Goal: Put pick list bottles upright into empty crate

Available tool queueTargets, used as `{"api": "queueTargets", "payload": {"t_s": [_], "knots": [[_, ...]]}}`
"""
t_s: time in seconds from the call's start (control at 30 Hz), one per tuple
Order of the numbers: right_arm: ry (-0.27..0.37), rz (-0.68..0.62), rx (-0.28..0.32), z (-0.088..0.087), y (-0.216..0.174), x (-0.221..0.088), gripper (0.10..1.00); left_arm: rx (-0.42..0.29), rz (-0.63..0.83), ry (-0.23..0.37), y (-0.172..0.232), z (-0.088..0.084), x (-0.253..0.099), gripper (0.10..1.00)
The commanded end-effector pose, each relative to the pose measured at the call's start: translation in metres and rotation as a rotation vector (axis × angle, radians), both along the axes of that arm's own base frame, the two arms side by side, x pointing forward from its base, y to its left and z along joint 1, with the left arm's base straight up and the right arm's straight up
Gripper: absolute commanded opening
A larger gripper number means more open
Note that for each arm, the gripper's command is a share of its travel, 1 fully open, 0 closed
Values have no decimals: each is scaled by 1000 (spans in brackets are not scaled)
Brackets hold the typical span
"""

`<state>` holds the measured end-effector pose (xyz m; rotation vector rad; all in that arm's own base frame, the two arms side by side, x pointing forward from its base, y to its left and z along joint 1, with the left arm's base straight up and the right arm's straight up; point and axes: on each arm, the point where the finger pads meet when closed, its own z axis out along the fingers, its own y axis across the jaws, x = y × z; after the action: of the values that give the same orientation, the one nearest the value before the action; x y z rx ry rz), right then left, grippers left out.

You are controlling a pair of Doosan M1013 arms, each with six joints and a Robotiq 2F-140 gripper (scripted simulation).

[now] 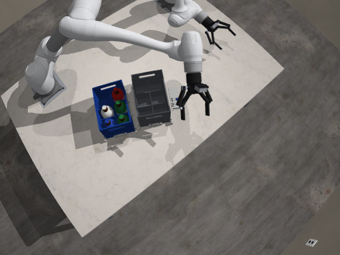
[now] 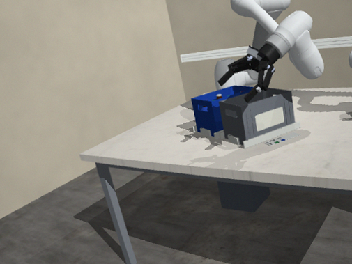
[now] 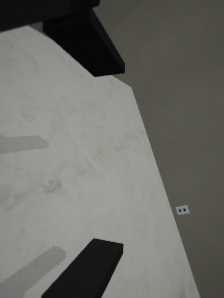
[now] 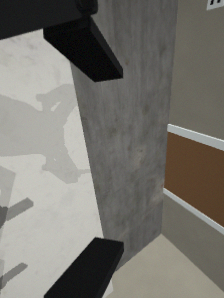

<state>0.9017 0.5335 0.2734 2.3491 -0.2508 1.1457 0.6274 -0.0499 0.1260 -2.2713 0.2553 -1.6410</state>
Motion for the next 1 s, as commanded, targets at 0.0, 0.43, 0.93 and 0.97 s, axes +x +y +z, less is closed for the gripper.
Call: {"api": "queueTargets", "payload": {"t_s": [0.0, 0.43, 0.93, 0.97], "knots": [[-1, 0, 1, 2, 0, 0, 1000, 0, 0, -1, 0, 1, 0, 1000], [-1, 0, 1, 2, 0, 0, 1000, 0, 0, -1, 0, 1, 0, 1000], [-1, 0, 1, 2, 0, 0, 1000, 0, 3, -1, 2, 1, 0, 1000], [-1, 0, 1, 2, 0, 0, 1000, 0, 4, -1, 2, 1, 0, 1000]]}}
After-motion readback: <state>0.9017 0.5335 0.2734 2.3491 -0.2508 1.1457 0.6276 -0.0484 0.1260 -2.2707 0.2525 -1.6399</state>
